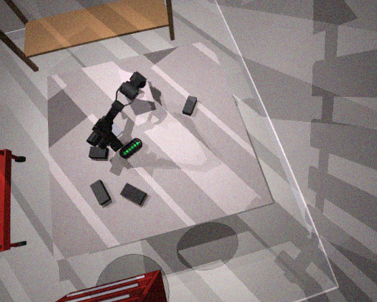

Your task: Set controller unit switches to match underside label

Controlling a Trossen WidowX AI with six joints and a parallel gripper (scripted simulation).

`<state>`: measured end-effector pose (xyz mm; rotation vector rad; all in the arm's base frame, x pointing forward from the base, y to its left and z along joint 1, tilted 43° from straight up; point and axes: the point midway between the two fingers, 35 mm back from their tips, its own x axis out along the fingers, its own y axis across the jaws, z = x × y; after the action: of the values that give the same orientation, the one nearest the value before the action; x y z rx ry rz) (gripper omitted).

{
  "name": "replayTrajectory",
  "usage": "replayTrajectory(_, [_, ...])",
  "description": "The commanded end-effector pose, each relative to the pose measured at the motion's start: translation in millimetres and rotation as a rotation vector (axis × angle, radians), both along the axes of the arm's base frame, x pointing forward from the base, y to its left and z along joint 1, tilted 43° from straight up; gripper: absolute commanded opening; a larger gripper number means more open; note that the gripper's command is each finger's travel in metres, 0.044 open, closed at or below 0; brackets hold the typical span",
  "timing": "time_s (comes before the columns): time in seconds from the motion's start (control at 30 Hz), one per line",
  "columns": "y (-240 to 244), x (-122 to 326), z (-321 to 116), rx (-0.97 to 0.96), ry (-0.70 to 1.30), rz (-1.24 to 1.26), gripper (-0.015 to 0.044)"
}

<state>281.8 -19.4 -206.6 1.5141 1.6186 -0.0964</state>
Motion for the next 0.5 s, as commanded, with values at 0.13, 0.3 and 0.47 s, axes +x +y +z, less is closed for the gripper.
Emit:
replayTrajectory(0.13, [10, -2, -9, 0.008, 0.006, -0.003, 0.0000])
replayTrajectory(0.3, [15, -3, -15, 0.009, 0.006, -0.002, 0.0000])
replayTrajectory(0.47, [21, -3, -21, 0.010, 0.007, -0.002, 0.0000])
